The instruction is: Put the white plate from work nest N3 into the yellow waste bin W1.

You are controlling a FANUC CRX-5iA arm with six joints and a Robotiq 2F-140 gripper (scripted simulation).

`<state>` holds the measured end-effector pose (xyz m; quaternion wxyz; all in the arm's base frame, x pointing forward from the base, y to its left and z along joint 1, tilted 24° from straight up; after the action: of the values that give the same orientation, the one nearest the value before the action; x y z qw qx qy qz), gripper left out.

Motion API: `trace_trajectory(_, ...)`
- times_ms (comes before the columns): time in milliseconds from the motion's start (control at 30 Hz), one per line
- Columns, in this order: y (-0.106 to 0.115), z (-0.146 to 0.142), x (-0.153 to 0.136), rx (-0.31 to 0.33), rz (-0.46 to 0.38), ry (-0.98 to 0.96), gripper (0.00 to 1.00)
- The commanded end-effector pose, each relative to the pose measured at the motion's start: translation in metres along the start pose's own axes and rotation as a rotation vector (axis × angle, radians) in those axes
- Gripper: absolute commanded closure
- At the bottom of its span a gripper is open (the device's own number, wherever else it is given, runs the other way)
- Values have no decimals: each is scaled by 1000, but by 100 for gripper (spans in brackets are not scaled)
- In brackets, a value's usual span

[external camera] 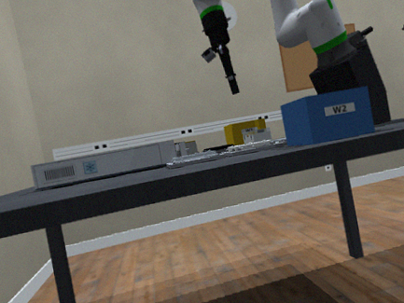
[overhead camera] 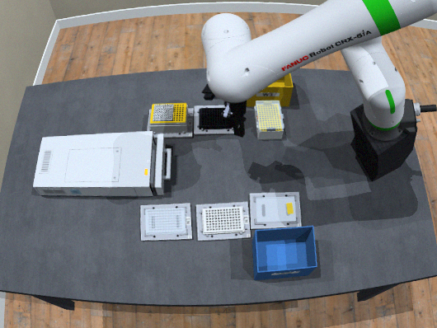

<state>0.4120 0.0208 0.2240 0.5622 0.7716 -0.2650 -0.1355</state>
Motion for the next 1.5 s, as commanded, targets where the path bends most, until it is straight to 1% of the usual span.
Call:
trace_trajectory(0, 4, 2, -1, 8, 30, 116, 90)
trace_trajectory(367, 8, 3, -7, 4, 118, 472, 90)
trace_trajectory(767, 8, 3, -7, 3, 121, 481, 90)
trace_trajectory(800, 7, -1, -9, 2, 121, 507, 30)
trace_trajectory(967, -3, -17, -16, 2, 121, 507, 30)
trace_trajectory(1033, -3, -17, -16, 2, 121, 507, 30)
trace_trajectory(1467, -26, -60, -34, 2, 121, 507, 30)
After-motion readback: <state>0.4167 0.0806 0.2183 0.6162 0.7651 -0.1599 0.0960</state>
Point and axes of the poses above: the point where the finger pads meet when closed, its own y axis back along the fingers, its own z axis across the jaws, x = y × z, the point moved 9 cm from there along y, back along the fingers, and after that the axes turned 13 degrees about -y, right-handed, at the moved point
